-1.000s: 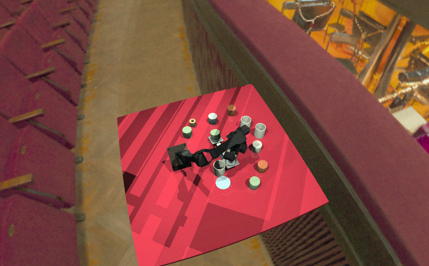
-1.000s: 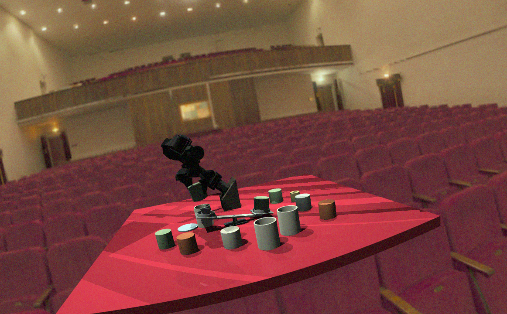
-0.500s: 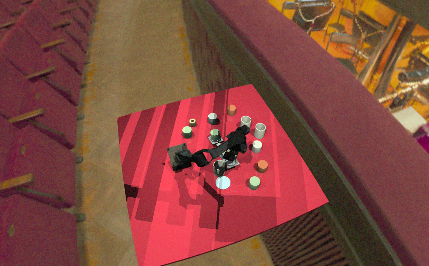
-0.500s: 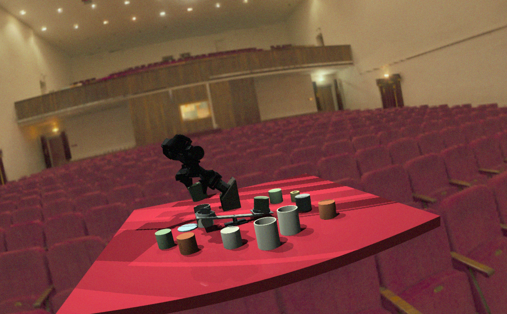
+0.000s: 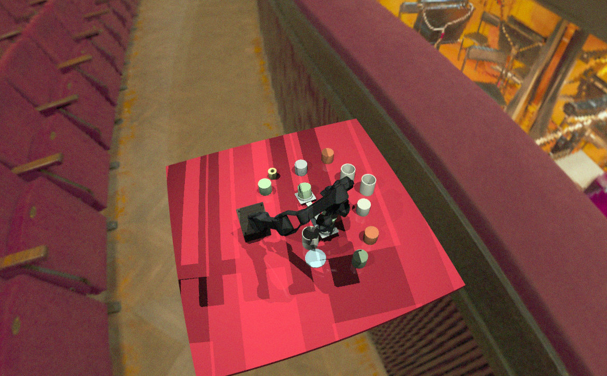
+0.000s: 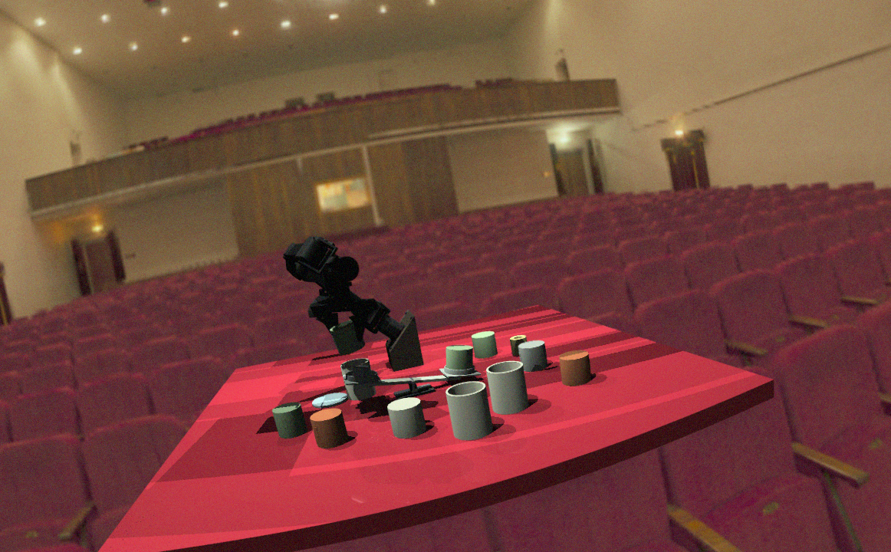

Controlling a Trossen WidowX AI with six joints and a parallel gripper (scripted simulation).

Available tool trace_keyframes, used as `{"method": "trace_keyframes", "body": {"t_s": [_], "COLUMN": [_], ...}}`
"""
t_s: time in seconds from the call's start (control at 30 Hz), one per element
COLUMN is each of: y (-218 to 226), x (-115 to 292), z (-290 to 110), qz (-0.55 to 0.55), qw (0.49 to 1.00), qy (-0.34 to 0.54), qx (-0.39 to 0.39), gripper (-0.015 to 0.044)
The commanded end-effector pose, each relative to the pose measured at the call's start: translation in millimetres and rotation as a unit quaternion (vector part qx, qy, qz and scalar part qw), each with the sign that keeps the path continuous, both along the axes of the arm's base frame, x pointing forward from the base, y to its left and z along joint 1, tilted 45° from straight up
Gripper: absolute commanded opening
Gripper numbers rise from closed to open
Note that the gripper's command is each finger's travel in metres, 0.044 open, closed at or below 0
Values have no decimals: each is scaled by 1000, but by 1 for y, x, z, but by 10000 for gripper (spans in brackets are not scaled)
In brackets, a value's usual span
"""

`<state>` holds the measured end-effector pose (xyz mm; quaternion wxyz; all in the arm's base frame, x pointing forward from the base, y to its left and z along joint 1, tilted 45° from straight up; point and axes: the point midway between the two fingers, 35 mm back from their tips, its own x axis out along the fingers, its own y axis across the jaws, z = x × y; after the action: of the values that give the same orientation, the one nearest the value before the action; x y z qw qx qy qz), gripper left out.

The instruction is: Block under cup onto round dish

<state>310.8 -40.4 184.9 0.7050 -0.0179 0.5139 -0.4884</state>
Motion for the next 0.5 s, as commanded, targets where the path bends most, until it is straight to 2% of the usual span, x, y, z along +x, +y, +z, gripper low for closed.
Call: {"method": "trace_keyframes", "body": {"t_s": [0.0,0.47], "y": [-1,-71], "x": [0,-49], "z": [0,17], "qz": [1,-6], "qw": [1000,999], "qy": [0,2], "qx": [1,34], "gripper": [0,0]}}
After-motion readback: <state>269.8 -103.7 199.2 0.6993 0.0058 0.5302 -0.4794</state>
